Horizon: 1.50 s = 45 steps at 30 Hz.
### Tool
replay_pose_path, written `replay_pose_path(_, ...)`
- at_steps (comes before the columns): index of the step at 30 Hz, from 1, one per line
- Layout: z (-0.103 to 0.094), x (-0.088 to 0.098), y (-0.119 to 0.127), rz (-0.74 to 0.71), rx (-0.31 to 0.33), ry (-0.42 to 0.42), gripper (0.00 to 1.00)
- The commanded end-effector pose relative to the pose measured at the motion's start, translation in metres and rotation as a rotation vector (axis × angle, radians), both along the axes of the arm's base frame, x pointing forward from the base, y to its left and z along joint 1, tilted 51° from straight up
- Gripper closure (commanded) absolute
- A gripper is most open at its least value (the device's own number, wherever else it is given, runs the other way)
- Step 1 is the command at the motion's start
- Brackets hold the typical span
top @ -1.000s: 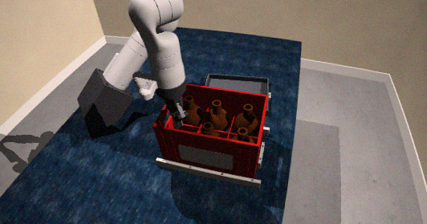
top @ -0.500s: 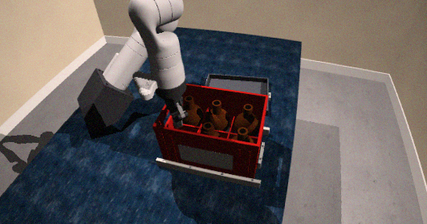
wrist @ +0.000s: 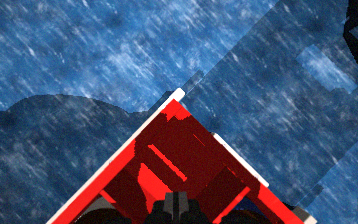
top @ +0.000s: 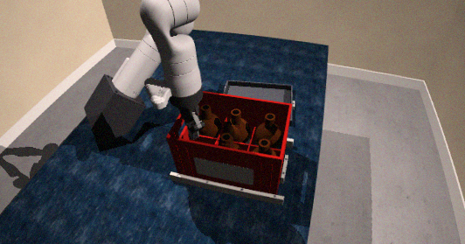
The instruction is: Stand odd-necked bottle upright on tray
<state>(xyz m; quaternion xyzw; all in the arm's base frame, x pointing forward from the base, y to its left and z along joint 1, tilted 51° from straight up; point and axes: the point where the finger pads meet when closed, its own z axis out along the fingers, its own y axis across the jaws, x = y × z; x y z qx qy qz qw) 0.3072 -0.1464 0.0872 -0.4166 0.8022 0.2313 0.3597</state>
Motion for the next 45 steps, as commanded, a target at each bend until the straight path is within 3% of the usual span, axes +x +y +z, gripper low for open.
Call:
replay_pose_path(1, 0.0001, 0.0, -0.0006, -0.001, -0.001, 0.0, 1.0)
replay_pose_path(4, 0.0001, 0.0, -0.0006, -0.001, -0.001, 0.0, 1.0)
replay_pose_path(5, 0.0001, 0.0, -0.0006, -0.001, -0.001, 0.0, 0.36)
replay_pose_path(45, 0.0017, -0.0009, -0.0023, -0.001, -0.001, 0.0, 0.36)
